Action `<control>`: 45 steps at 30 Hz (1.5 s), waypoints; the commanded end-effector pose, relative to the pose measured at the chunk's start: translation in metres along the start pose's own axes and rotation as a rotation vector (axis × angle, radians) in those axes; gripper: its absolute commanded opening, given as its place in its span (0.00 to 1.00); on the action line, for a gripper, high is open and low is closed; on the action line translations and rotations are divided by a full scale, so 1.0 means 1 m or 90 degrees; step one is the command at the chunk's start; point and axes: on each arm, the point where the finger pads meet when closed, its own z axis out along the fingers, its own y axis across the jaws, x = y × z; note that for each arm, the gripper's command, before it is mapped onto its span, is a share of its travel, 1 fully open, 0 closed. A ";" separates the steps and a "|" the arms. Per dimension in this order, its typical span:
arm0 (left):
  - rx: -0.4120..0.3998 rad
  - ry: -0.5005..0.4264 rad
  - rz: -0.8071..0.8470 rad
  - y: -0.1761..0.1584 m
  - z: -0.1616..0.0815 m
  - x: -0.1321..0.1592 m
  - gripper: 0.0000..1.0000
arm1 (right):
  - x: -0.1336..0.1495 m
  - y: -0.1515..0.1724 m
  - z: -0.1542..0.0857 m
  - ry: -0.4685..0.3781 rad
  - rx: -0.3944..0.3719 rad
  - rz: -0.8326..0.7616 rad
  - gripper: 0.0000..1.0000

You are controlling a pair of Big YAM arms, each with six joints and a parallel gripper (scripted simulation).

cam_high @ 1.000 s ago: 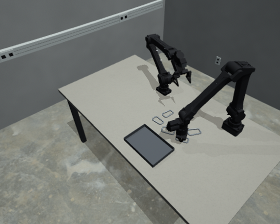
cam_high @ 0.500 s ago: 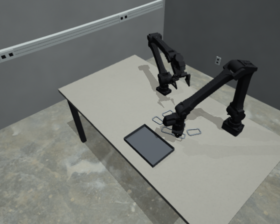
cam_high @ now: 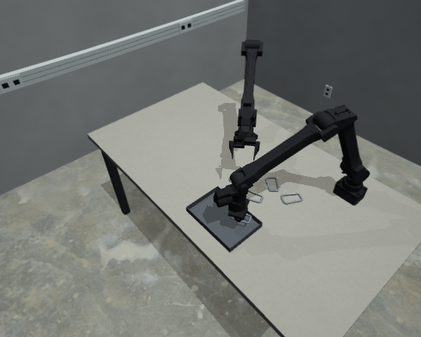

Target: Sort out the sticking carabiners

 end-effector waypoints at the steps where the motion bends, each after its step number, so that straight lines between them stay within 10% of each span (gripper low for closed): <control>1: -0.012 -0.010 0.008 0.019 -0.017 -0.017 0.01 | -0.021 -0.004 0.006 -0.054 0.003 -0.004 1.00; 29: -0.021 -0.016 0.006 0.049 -0.045 -0.045 0.01 | -0.015 -0.021 0.014 -0.059 0.026 0.008 1.00; 45: -0.009 -0.003 0.005 0.045 0.034 -0.040 0.01 | -0.015 -0.021 0.014 -0.059 0.026 0.008 1.00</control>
